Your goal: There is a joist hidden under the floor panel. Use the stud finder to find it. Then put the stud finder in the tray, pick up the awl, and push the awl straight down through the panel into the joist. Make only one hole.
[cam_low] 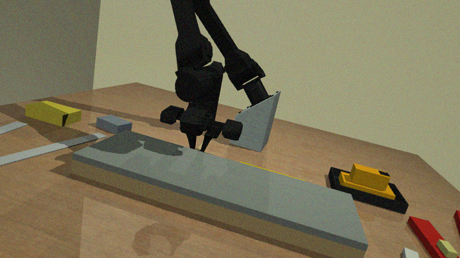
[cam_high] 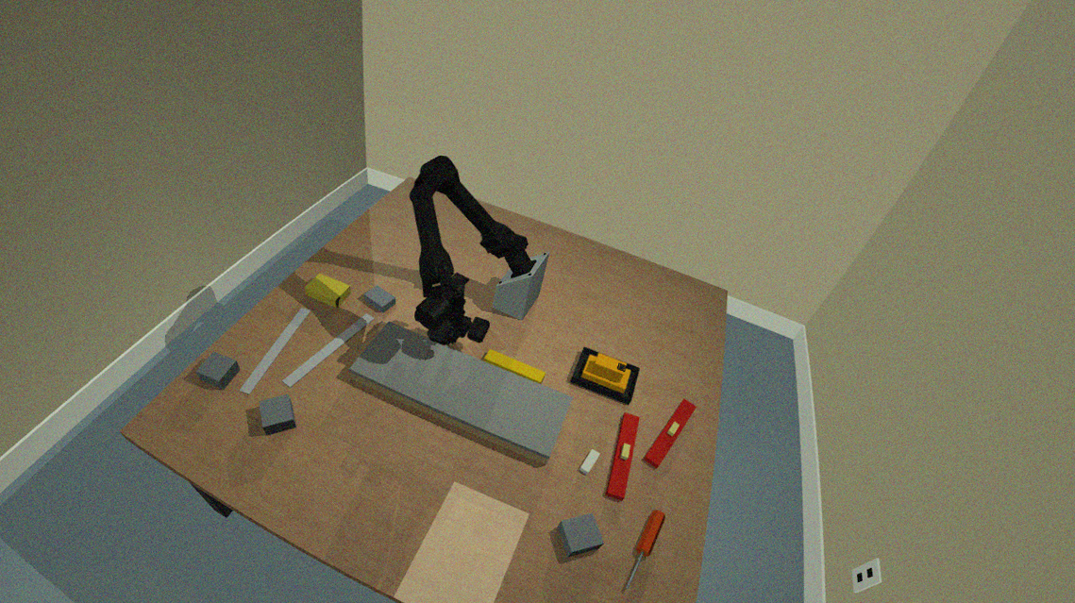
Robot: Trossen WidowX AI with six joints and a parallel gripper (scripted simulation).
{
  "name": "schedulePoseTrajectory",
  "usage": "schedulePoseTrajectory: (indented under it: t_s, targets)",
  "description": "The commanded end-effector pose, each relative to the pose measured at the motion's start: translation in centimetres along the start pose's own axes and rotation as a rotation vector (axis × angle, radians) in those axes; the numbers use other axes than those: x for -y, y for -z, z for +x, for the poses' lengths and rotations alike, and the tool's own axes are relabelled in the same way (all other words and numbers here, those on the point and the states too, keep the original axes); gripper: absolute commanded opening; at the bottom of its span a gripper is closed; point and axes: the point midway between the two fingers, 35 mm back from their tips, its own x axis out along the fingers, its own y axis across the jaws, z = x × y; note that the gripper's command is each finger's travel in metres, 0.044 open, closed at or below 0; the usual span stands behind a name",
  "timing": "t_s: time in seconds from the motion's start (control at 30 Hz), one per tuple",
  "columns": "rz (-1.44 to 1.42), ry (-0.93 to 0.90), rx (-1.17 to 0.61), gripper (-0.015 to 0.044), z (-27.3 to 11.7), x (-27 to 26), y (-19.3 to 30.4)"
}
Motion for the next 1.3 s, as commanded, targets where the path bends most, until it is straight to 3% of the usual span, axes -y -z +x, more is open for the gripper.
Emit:
schedulePoseTrajectory:
  t_s: [0.0,0.53,0.7,1.27]
  targets:
    - [0.006,-0.004,0.012,0.0000,-1.8,0.0,-0.4]
    - [0.006,-0.002,0.010,0.0000,-11.3,0.1,0.7]
    - [-0.008,-0.003,0.010,0.0000,-11.0,-0.1,0.5]
    - [-0.500,-0.496,0.154,0.0000,-11.3,-9.1,-4.3]
